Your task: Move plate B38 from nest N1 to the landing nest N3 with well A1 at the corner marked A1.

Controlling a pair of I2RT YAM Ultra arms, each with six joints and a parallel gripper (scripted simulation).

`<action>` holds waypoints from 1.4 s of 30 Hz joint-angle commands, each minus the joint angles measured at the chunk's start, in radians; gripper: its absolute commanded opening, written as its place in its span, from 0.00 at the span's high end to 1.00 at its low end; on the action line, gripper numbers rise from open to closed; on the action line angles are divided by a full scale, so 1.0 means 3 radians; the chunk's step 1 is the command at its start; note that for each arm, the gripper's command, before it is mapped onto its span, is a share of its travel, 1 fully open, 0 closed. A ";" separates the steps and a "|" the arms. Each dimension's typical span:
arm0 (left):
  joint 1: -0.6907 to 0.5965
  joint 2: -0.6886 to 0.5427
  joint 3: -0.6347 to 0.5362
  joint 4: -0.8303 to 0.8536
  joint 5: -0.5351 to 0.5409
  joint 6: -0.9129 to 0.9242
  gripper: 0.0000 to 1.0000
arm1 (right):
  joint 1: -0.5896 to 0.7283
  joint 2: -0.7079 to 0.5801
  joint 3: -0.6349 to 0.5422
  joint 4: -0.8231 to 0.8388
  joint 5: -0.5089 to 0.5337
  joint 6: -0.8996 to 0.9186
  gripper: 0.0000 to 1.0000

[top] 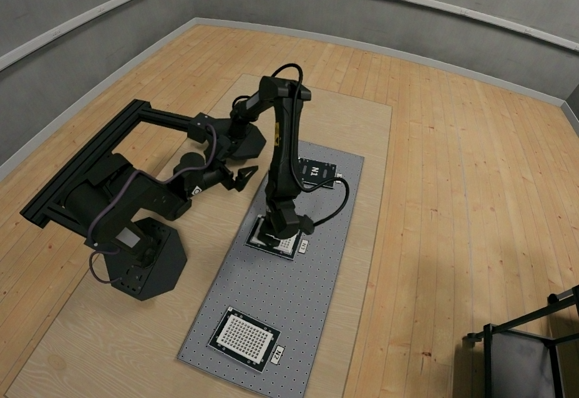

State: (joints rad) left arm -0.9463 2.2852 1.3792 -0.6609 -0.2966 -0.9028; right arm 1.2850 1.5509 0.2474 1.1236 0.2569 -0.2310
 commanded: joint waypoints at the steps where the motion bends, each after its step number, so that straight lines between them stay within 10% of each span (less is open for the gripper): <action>1: -0.0001 0.0007 0.0011 0.0019 -0.0036 0.0032 0.00 | 0.0020 -0.0001 0.0103 0.0062 -0.0048 -0.0035 0.00; 42: -0.0158 -0.0401 0.0253 -0.0618 0.0070 0.0034 0.00 | 0.0020 -0.0001 0.0103 0.0062 -0.0048 -0.0035 0.00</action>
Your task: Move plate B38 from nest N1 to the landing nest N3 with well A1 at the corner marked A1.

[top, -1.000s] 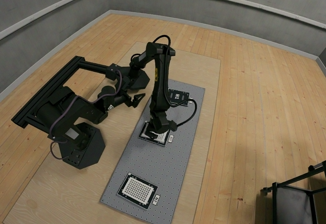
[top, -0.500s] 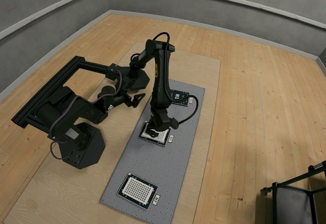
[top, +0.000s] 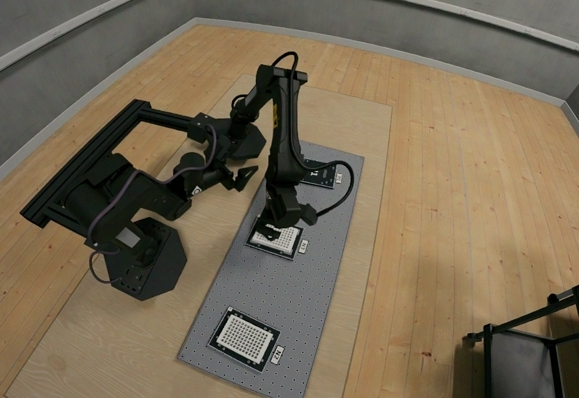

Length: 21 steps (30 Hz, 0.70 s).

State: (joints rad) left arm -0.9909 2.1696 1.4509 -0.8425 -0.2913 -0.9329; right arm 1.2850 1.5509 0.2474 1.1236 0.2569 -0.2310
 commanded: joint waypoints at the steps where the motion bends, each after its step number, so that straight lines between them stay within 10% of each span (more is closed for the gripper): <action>1: 0.0008 -0.0031 -0.0027 0.0068 0.0084 0.0249 0.00 | 0.0020 -0.0001 0.0103 0.0062 -0.0048 -0.0035 0.00; 21: 0.0349 -0.0537 -0.0827 0.1006 0.0820 0.2912 0.00 | 0.0020 -0.0001 0.0103 0.0062 -0.0048 -0.0035 0.00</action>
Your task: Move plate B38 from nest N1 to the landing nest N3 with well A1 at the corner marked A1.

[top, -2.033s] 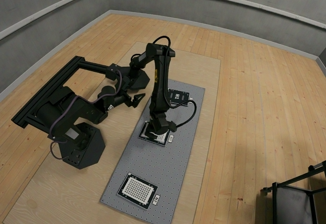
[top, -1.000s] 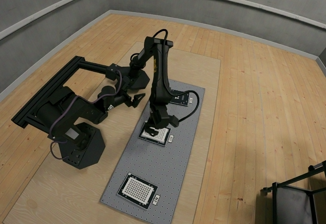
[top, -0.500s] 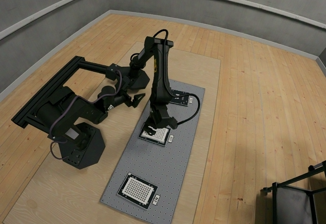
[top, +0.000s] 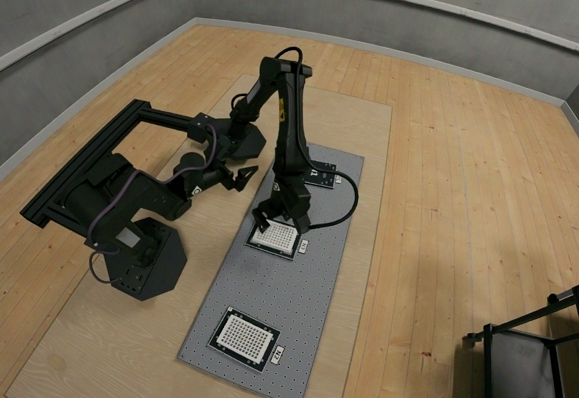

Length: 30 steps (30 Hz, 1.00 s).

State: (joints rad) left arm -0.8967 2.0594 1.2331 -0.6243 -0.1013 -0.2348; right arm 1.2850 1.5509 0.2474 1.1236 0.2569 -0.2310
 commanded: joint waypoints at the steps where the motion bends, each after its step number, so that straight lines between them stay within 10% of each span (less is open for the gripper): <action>1: 0.0035 -0.0169 -0.0101 0.0278 0.0187 0.0585 0.00 | 0.0020 -0.0001 0.0103 0.0062 -0.0048 -0.0035 0.00; 30: 0.0525 -0.0849 -0.1234 0.1532 0.1205 0.3934 0.00 | 0.0020 -0.0001 0.0103 0.0062 -0.0048 -0.0035 0.00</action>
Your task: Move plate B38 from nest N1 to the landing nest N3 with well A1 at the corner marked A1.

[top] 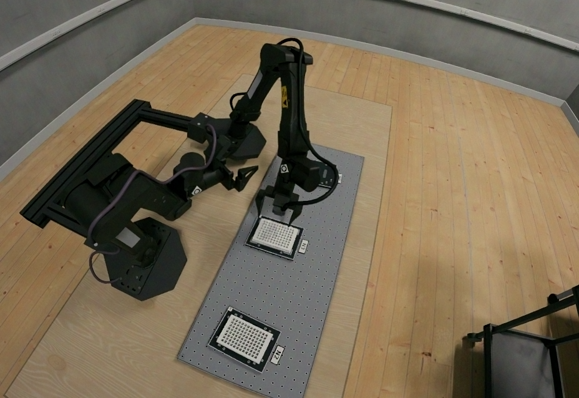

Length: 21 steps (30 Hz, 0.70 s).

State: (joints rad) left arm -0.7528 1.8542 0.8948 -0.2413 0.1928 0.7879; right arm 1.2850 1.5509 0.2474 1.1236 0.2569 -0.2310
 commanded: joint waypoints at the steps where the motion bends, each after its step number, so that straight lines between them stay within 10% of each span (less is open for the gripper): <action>1: 0.0065 -0.0184 -0.0142 0.0286 0.0256 0.0603 0.00 | 0.0020 -0.0001 0.0103 0.0062 -0.0048 -0.0035 0.00; 21: 0.0125 -0.0186 -0.0206 0.0311 0.0348 0.0711 0.00 | 0.0020 -0.0001 0.0103 0.0062 -0.0048 -0.0035 0.00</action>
State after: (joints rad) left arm -0.7147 1.8240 0.8322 -0.1703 0.2684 0.9882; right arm 1.2850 1.5509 0.2474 1.1236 0.2569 -0.2310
